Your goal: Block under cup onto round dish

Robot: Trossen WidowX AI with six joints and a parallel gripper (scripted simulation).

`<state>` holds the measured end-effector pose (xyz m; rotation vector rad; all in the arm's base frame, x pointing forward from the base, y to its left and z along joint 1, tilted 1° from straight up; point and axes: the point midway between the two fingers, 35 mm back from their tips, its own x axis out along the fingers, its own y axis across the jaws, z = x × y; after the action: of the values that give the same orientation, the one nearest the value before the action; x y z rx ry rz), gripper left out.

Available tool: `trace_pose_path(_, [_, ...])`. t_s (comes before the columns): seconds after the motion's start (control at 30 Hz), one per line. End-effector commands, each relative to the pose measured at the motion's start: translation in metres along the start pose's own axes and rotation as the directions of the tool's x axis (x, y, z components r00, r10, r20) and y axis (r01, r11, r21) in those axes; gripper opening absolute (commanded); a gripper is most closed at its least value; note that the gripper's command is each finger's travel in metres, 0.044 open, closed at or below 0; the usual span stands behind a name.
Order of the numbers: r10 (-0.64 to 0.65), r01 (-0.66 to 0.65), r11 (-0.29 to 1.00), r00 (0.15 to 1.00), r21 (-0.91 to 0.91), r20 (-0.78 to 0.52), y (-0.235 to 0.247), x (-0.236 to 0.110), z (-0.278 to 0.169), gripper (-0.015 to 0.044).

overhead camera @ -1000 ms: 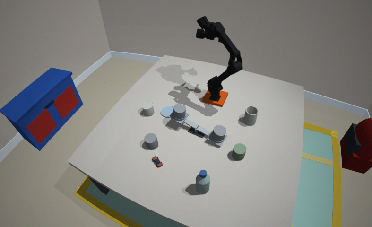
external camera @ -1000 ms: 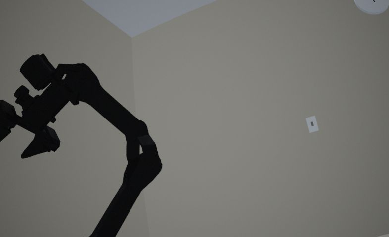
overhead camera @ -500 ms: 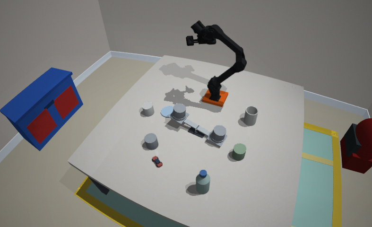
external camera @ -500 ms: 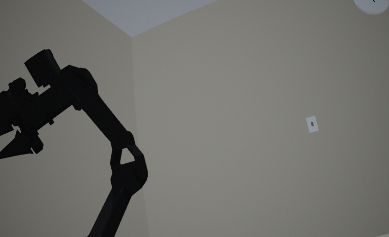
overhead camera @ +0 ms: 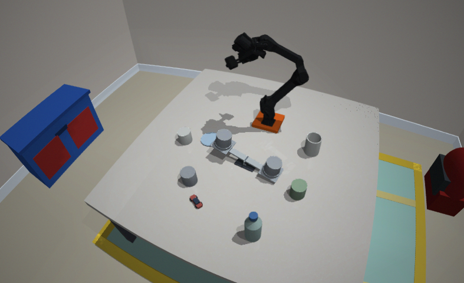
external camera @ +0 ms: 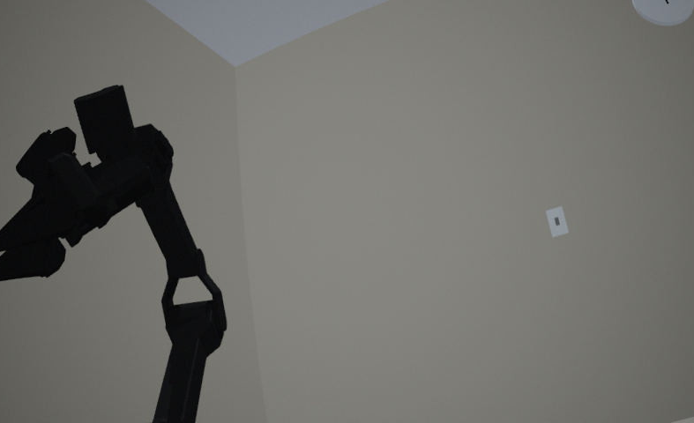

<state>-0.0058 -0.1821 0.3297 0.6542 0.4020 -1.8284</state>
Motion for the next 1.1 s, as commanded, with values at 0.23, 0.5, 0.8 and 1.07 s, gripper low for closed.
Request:
trace_pose_path(0.23, [0.272,-0.282,0.931,0.959,-0.23,-0.077,0.056,-0.01,-0.034,0.044])
trace_pose_path(0.5, [0.442,-0.471,0.797,0.881,-0.378,-0.168,0.09,-0.027,-0.066,0.044])
trace_pose_path(0.8, [0.585,-0.644,0.573,0.755,-0.507,-0.297,0.117,-0.054,-0.108,0.044])
trace_pose_path(1.07, [0.66,-0.747,0.327,0.619,-0.578,-0.426,0.128,-0.083,-0.148,0.044])
